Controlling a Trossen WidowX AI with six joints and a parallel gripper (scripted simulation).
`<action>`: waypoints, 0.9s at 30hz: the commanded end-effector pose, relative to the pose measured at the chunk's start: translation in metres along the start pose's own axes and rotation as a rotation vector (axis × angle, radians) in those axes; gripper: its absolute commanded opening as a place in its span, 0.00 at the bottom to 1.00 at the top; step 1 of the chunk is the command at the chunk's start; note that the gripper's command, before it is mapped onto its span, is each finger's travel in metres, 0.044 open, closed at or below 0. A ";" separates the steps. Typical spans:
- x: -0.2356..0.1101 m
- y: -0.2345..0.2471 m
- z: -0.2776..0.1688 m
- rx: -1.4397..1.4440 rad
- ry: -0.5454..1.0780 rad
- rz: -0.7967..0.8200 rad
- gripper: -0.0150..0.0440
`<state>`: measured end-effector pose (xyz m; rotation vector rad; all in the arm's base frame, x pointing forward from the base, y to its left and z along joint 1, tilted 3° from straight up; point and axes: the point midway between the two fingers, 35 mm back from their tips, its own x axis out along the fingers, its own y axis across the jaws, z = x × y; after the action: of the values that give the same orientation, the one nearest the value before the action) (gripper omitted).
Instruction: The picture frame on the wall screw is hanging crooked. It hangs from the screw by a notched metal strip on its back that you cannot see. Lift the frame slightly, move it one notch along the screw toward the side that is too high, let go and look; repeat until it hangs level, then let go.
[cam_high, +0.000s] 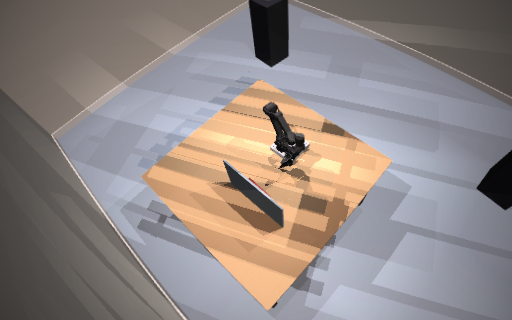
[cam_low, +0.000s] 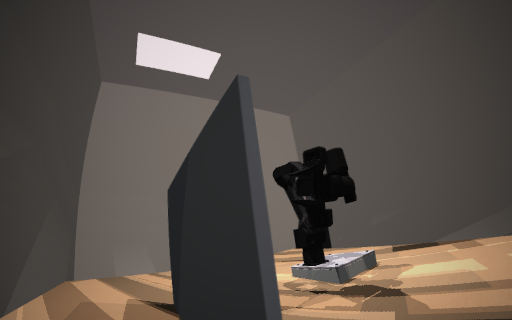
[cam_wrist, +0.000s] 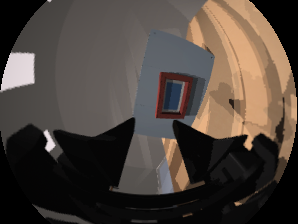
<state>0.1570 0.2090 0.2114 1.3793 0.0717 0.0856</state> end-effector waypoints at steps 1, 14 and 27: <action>0.000 0.000 0.000 0.003 -0.003 0.000 0.69; 0.000 0.000 0.000 0.003 -0.003 0.000 0.69; 0.010 -0.005 -0.005 -0.044 0.031 0.004 0.69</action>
<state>0.1586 0.2111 0.2107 1.3692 0.0816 0.0982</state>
